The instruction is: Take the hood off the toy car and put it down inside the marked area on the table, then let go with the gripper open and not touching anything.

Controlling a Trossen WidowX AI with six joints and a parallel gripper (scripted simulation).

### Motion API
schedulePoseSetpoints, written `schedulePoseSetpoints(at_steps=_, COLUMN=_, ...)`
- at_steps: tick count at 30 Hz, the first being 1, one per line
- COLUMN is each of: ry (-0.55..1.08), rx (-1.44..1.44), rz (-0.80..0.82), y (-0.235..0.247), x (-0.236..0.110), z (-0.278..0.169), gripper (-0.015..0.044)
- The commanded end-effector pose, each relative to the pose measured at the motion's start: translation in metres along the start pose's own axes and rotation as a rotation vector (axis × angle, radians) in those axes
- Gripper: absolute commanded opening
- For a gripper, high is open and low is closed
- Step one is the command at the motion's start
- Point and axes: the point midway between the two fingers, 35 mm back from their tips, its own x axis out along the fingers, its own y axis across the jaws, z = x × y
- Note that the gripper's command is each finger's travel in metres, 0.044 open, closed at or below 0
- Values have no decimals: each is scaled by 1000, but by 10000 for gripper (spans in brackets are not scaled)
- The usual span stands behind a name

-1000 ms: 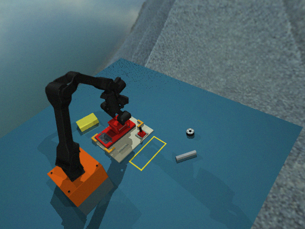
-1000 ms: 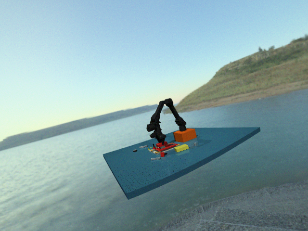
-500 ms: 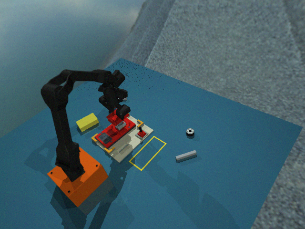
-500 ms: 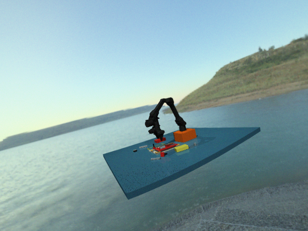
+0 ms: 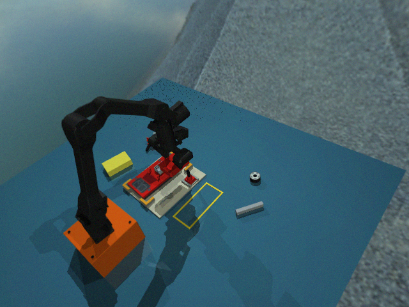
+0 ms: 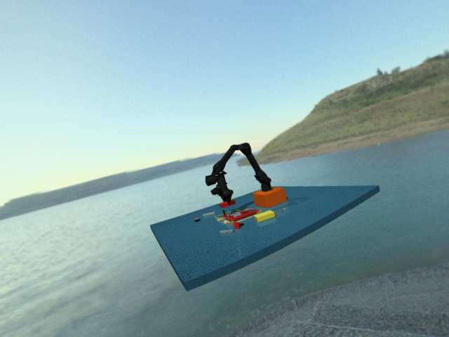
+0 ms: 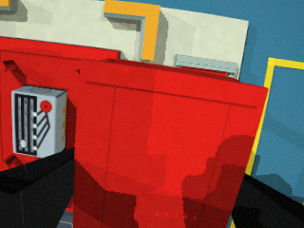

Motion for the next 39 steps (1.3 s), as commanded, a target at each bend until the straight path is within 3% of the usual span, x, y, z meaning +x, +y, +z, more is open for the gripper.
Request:
schedulePoseSetpoints(at_steps=1, ry=0, rx=-3, rz=0, y=-21, x=-1, z=-2, gripper=0)
schedulePoseSetpoints(at_steps=22, ry=-4, rx=-5, rz=-7, y=-138, x=-6, z=-28, gripper=0)
schedulePoseSetpoints(at_steps=39, ry=-4, rx=-5, rz=-7, y=-142, x=6, z=-28, gripper=0)
